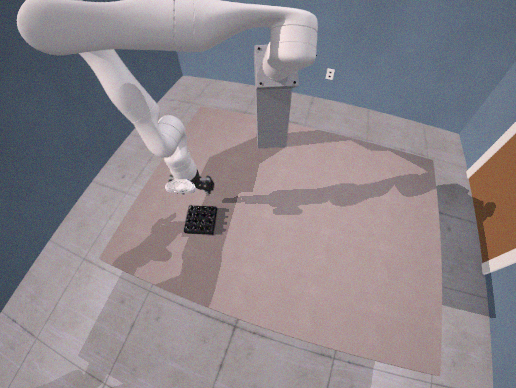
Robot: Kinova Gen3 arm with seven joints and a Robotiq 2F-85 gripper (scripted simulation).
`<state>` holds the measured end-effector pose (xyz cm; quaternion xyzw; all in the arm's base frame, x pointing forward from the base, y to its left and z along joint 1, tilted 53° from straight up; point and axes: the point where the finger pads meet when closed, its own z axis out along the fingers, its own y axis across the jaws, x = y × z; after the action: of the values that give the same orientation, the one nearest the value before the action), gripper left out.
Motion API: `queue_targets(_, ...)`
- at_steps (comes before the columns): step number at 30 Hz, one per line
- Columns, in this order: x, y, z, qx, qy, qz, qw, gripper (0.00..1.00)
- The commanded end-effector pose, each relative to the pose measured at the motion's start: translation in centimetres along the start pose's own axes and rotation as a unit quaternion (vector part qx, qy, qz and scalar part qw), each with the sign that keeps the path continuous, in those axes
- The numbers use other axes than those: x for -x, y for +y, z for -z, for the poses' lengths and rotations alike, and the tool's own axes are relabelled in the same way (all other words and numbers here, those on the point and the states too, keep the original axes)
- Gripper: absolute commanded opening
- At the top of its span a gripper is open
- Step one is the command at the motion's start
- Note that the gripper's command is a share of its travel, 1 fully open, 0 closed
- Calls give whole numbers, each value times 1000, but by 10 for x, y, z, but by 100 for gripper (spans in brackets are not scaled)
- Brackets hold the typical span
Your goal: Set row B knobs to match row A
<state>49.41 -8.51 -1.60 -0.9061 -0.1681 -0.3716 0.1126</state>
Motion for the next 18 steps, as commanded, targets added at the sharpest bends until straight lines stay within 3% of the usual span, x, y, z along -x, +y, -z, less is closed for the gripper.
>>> queue_targets(1, -7, -5, -4, -5, 21, -5, 1000, 100)
queue_targets(8, -26, -8, -7, -6, 56, -1, 998, 100)
queue_targets(18, -29, -8, -7, -6, 62, 0, 998, 100)
